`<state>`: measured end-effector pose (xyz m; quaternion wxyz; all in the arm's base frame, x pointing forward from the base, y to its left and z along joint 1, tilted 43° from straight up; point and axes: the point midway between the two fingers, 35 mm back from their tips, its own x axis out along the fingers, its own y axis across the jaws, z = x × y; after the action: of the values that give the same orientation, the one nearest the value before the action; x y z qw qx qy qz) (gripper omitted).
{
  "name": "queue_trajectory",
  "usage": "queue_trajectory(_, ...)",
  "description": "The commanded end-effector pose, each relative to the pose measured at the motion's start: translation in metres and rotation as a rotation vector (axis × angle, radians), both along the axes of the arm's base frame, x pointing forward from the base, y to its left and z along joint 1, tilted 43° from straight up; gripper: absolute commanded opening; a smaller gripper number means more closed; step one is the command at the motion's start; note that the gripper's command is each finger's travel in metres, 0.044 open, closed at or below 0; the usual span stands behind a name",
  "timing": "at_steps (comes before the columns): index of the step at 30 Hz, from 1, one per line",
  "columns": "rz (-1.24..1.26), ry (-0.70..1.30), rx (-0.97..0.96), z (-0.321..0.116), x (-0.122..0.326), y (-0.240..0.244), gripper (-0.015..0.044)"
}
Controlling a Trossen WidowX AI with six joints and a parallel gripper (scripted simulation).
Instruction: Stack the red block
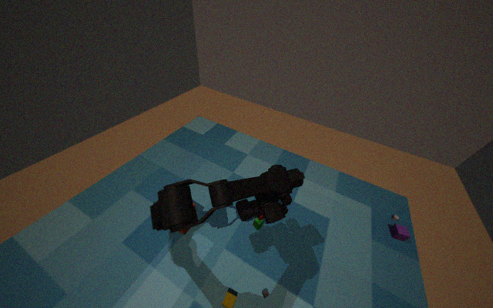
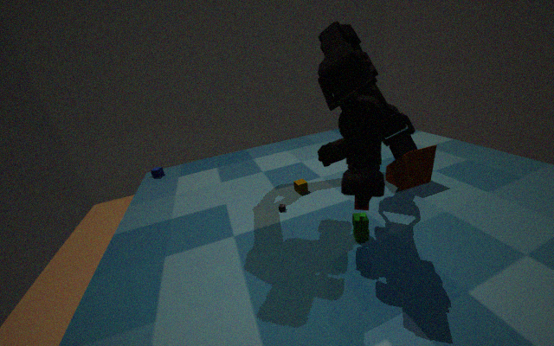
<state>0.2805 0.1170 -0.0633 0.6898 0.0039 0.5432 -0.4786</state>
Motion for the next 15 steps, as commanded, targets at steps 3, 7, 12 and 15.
queue_trajectory(3,0.004,0.006,-0.009,-0.017,-0.002,-0.017,0.0000)
queue_trajectory(7,0.004,0.006,-0.009,-0.020,-0.003,-0.020,0.0000)
queue_trajectory(12,0.004,0.006,-0.009,-0.020,-0.003,-0.020,0.0000)
queue_trajectory(15,0.004,0.006,-0.009,-0.020,-0.003,-0.020,0.0000)
